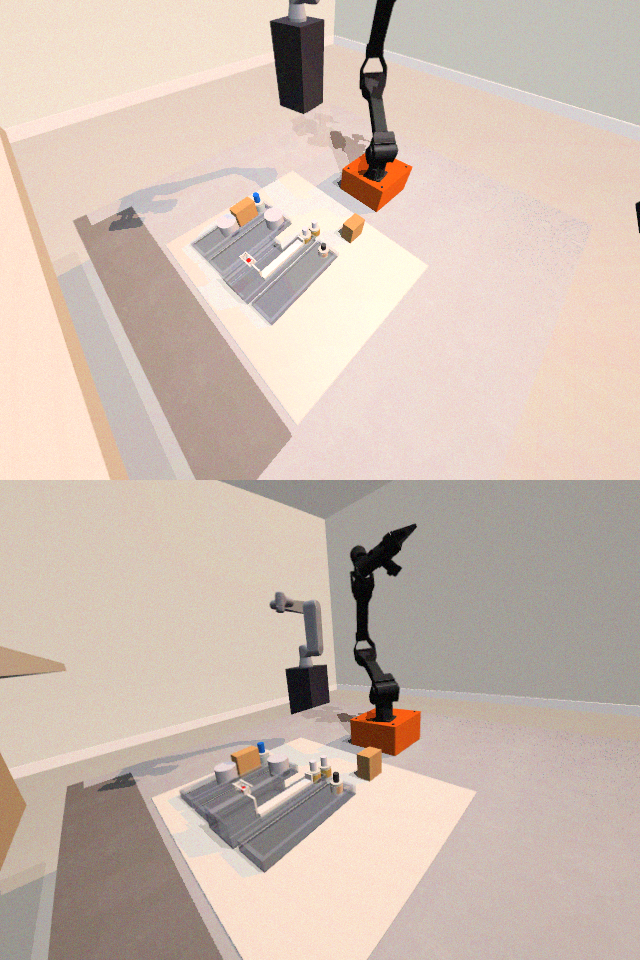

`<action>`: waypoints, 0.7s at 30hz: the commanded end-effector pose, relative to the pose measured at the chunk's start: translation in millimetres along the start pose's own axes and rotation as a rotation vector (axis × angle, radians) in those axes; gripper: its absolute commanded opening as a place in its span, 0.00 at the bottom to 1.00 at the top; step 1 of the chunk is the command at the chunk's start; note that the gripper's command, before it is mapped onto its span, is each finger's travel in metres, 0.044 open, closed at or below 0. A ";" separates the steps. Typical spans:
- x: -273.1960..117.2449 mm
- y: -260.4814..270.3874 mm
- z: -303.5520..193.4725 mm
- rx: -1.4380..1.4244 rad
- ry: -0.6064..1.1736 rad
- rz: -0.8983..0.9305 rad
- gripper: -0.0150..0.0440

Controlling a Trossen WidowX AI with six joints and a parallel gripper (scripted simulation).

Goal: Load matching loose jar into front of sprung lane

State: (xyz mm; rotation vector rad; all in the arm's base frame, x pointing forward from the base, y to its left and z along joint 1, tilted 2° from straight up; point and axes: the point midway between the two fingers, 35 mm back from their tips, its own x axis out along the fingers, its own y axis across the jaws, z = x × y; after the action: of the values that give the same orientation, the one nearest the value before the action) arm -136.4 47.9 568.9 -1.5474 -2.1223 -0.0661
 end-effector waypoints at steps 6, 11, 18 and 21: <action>32.9 140.0 -13.5 0.480 0.117 0.348 1.00; 27.1 228.2 -11.9 0.739 0.239 0.565 1.00; -13.7 341.9 3.8 1.061 0.476 0.864 1.00; -41.6 384.8 15.4 1.189 0.603 0.991 1.00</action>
State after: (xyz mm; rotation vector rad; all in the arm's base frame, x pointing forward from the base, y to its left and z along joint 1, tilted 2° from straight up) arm 180.2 156.7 469.2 -1.3697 -0.6864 0.7752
